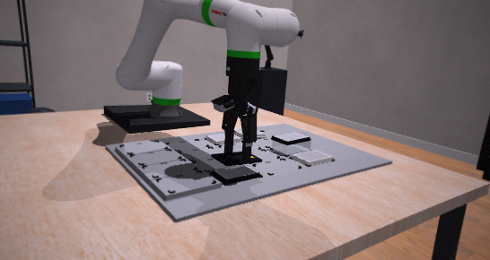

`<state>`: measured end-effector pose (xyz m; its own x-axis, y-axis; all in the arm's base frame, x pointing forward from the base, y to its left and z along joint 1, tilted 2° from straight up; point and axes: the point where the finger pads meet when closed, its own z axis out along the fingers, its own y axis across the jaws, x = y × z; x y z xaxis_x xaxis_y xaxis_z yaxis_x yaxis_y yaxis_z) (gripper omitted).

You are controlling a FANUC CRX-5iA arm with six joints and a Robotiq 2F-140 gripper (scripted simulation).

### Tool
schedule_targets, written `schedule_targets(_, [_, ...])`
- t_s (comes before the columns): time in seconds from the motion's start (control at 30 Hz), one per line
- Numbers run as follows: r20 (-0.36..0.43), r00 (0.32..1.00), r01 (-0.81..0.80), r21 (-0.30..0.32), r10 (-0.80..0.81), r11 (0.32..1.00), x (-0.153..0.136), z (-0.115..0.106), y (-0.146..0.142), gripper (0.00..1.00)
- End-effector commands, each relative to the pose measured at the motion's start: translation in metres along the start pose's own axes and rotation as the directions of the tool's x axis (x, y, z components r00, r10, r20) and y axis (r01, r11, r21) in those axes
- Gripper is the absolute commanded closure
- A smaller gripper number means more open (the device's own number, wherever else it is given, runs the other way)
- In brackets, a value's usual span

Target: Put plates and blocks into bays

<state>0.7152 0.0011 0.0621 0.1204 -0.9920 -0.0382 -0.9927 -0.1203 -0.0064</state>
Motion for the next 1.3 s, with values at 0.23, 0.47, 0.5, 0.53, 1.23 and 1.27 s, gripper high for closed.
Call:
schedule_targets(0.23, [-0.001,1.0,0.0,0.003,0.0,1.0,0.0,0.012,-0.001,0.9])
schedule_targets(0.47, [-0.001,1.0,0.0,0.003,0.0,1.0,0.0,0.019,-0.001,0.9])
schedule_targets(0.5, [-0.001,1.0,0.0,0.003,0.0,1.0,0.0,0.02,-0.001,0.9])
schedule_targets(0.53, [-0.001,1.0,0.0,0.003,0.0,1.0,0.0,0.021,-0.001,0.9])
schedule_targets(1.23, [-0.001,1.0,0.0,0.003,0.0,1.0,0.0,0.027,-0.001,0.9])
schedule_targets(1.27, [-0.001,1.0,0.0,0.003,0.0,1.0,0.0,0.027,-0.001,0.9])
